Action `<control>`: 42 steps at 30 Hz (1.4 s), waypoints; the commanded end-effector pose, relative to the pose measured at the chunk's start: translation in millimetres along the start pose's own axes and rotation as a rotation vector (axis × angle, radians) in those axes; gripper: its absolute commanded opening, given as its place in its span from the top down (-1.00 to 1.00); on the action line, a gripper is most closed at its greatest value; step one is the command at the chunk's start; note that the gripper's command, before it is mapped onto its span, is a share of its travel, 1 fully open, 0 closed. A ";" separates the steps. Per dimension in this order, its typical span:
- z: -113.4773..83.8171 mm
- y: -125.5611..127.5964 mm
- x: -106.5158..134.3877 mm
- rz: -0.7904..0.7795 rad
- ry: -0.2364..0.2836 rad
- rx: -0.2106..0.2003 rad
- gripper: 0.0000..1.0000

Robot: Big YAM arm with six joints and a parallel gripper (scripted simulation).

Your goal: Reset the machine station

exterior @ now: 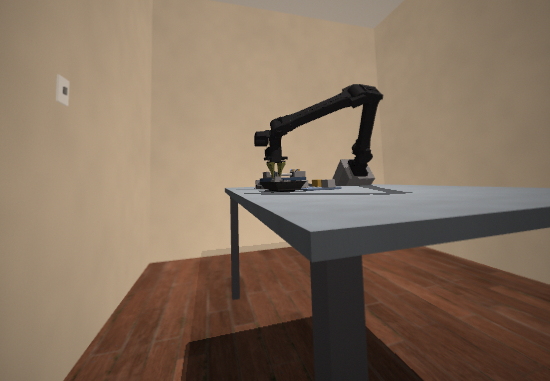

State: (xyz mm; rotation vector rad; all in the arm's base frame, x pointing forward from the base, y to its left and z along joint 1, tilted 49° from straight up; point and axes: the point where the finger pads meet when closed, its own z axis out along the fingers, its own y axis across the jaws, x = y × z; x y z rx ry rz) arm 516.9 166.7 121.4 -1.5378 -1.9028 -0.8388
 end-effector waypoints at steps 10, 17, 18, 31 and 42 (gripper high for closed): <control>8.0 2.5 6.2 -0.010 0.004 0.006 1.00; 9.0 0.5 5.8 -0.008 0.004 0.008 1.00; 9.0 0.5 5.8 -0.008 0.004 0.008 1.00; 8.4 0.9 8.2 -0.011 0.004 0.004 1.00; 8.3 0.2 9.6 -0.013 0.004 0.003 1.00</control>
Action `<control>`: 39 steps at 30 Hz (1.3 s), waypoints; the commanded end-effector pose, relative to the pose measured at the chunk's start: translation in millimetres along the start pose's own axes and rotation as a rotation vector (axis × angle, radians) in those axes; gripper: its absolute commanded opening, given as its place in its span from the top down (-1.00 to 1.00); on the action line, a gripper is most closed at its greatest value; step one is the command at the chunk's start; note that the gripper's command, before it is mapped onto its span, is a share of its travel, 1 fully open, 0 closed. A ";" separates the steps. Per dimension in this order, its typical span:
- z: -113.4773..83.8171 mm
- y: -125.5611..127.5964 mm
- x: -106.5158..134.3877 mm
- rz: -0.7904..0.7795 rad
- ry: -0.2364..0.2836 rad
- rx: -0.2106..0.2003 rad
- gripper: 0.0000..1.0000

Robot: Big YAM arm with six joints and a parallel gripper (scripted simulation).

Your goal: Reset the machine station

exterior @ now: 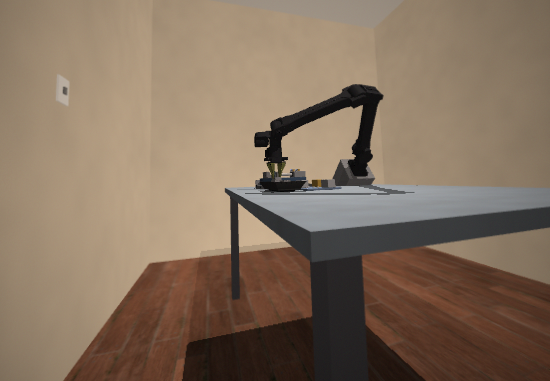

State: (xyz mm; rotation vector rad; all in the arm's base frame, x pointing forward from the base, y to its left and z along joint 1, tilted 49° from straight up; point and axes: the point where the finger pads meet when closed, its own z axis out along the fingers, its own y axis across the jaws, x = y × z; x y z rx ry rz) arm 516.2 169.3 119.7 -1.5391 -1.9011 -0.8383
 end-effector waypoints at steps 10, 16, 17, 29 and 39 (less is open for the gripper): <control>5.6 -1.0 9.7 -0.014 0.003 0.004 1.00; 3.6 2.3 12.3 -0.022 0.003 -0.003 1.00; 3.5 2.4 12.6 -0.023 0.003 -0.003 1.00; 3.5 1.7 13.2 -0.024 0.003 -0.004 1.00; 3.7 0.5 13.1 -0.022 0.003 -0.002 1.00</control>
